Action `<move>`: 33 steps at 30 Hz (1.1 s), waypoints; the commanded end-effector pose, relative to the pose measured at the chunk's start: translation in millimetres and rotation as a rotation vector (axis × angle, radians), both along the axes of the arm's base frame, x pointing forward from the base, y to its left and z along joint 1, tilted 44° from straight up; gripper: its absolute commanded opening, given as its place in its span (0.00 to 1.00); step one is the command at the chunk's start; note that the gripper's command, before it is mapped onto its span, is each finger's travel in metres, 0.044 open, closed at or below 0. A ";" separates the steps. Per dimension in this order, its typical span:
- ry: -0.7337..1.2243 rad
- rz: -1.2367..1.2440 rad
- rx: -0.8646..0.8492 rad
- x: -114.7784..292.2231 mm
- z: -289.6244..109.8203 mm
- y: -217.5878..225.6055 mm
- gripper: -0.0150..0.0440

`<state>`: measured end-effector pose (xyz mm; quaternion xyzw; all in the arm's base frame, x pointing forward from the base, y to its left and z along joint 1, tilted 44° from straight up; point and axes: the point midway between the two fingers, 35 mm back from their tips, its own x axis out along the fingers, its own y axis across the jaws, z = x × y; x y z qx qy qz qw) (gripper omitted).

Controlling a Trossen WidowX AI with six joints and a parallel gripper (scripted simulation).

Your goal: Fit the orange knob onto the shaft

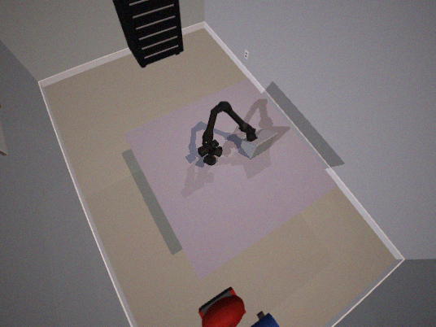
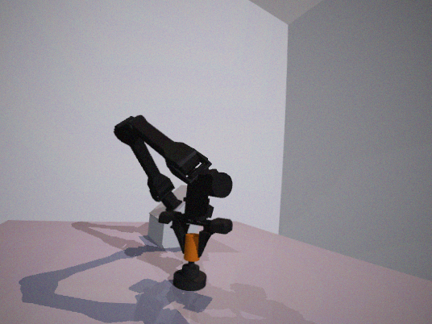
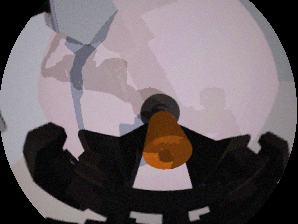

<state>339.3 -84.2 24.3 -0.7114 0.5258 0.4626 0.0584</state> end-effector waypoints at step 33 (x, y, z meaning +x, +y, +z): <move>0.144 0.153 -0.005 1.1 0.7 0.4 0.25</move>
